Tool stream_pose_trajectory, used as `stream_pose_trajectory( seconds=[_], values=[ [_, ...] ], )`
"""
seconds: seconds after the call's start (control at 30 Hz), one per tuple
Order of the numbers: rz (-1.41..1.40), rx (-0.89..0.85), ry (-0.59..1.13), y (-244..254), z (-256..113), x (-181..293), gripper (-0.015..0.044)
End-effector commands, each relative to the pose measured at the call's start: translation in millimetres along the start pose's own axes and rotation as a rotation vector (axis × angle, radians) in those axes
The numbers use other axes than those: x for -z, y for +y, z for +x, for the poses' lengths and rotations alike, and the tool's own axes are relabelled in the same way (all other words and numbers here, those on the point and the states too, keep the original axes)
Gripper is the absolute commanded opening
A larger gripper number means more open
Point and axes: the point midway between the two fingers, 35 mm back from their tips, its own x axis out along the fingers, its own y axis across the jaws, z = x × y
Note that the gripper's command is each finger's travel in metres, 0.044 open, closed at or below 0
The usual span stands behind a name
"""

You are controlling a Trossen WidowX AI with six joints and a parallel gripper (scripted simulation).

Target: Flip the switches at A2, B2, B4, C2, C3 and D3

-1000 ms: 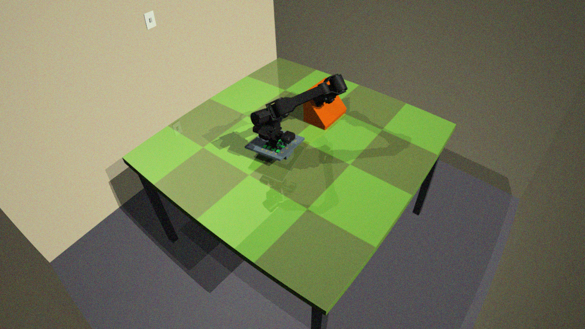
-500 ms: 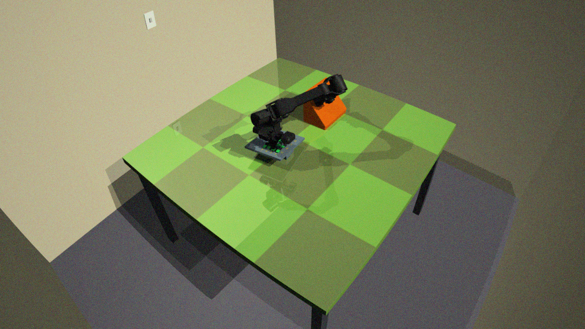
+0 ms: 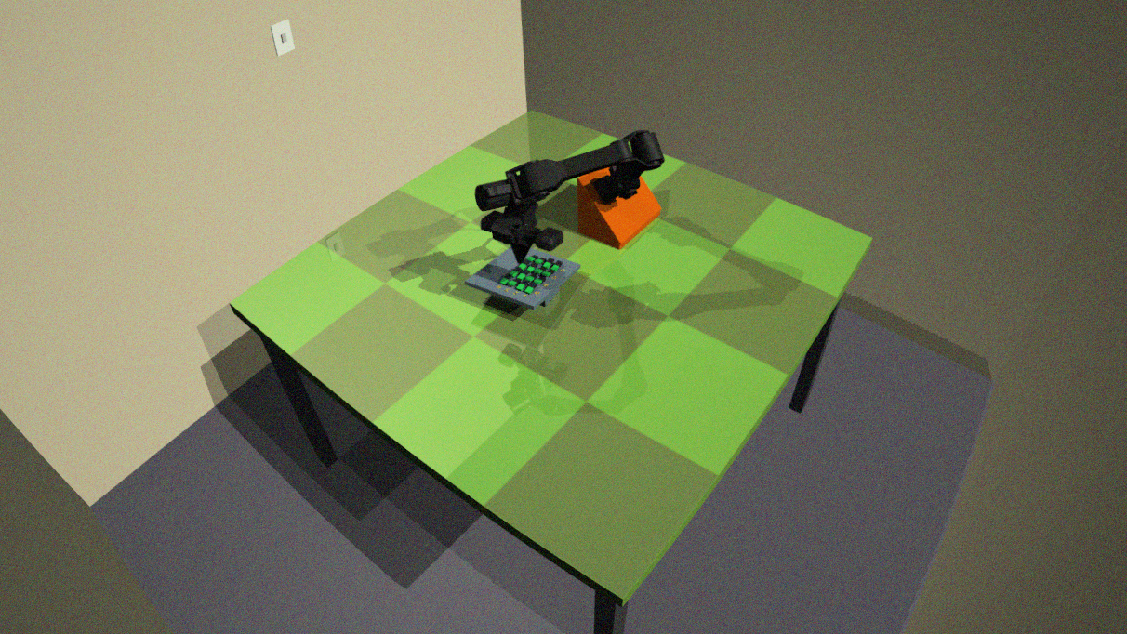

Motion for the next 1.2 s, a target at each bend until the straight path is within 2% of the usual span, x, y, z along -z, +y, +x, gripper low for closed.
stream_pose_trajectory(
  seconds=[0.0, 0.13, 0.27, 0.4, 1.17],
  values=[
    [-0.002, -0.003, 0.007, 1.3, -2.5, 14.9, 0.0000],
    [-0.001, -0.003, 0.008, 1.3, -2.2, 40.4, 0.0000],
    [-0.001, -0.003, 0.010, 1.2, 0.6, 40.3, 0.0000],
    [-0.002, -0.005, 0.034, 1.8, 32.8, 39.7, 0.0000],
    [-0.002, -0.006, 0.033, 2.2, 56.6, 39.9, 0.0000]
  ],
)
